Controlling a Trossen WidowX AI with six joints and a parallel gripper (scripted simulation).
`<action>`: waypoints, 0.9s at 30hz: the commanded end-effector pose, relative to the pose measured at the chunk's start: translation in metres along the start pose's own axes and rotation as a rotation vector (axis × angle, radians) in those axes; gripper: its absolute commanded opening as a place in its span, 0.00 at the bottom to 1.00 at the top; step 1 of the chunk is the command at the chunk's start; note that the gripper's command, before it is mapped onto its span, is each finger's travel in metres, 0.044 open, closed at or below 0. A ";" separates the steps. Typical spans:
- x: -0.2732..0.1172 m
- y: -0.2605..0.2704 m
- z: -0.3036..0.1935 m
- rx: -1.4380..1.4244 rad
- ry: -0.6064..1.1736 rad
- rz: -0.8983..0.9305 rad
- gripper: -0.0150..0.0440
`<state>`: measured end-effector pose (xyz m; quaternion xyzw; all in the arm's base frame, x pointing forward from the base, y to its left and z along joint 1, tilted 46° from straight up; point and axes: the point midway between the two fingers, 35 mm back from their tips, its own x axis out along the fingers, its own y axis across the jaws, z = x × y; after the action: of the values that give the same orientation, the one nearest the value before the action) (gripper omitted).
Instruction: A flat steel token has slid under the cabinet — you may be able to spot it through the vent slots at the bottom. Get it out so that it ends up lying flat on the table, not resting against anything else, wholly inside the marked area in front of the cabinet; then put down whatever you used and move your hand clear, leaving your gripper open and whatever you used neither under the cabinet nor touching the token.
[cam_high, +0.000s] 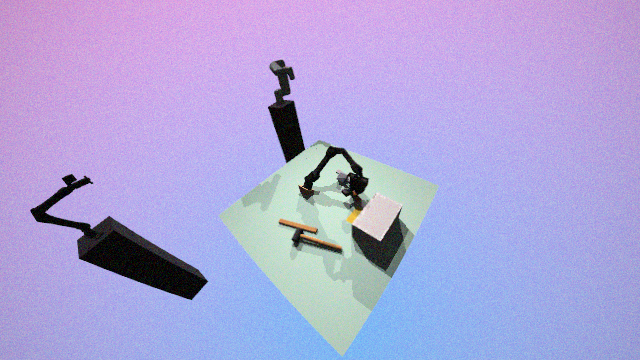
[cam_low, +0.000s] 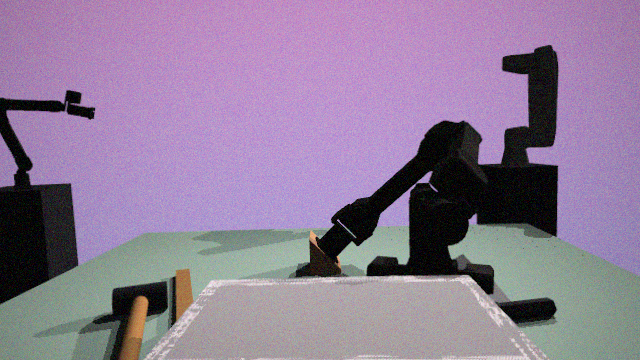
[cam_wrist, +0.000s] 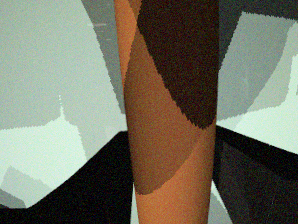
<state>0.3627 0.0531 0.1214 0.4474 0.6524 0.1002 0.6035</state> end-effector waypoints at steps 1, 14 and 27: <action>0.000 -0.001 0.006 0.000 -0.001 0.001 0.25; 0.000 -0.001 0.021 -0.001 -0.002 0.001 0.25; -0.001 -0.002 0.035 -0.001 -0.003 0.001 0.25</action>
<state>0.3891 0.0407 0.1142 0.4469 0.6520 0.1004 0.6042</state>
